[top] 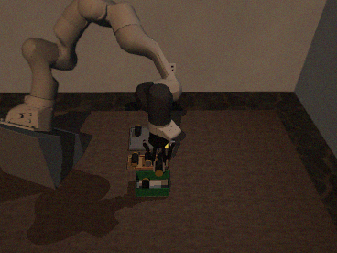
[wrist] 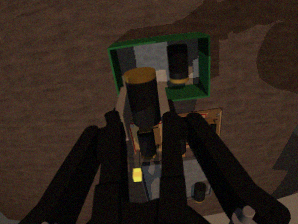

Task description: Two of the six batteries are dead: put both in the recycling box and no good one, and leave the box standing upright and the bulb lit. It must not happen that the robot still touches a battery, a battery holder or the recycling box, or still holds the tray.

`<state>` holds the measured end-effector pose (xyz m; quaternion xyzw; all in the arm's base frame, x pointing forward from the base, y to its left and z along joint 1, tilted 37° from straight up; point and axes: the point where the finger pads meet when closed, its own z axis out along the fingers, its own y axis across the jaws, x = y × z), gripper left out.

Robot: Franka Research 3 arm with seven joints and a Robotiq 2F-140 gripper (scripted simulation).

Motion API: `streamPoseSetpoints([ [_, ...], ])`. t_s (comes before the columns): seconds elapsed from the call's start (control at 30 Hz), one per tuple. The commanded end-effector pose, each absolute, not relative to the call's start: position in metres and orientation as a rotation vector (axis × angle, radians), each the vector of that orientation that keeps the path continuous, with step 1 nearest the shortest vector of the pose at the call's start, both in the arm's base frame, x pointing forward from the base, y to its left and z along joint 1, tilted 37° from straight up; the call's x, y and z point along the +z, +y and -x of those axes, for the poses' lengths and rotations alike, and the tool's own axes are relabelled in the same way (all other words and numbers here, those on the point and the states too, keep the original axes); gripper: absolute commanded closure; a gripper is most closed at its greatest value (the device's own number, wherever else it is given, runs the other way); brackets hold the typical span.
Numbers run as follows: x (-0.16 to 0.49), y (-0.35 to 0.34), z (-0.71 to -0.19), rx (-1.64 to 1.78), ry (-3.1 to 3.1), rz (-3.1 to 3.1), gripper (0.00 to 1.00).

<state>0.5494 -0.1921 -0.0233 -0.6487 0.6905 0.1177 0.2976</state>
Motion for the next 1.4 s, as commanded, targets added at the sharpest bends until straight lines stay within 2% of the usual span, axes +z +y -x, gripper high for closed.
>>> streamPoseSetpoints([
  [0.0,-0.023,-0.193,-0.550,0.302,1.815,1.743,0.84],
  [0.3,-0.063,-0.166,-0.563,0.302,1.815,1.743,0.84],
  [1.37,-0.063,-0.166,-0.563,0.302,1.815,1.743,0.84],
])
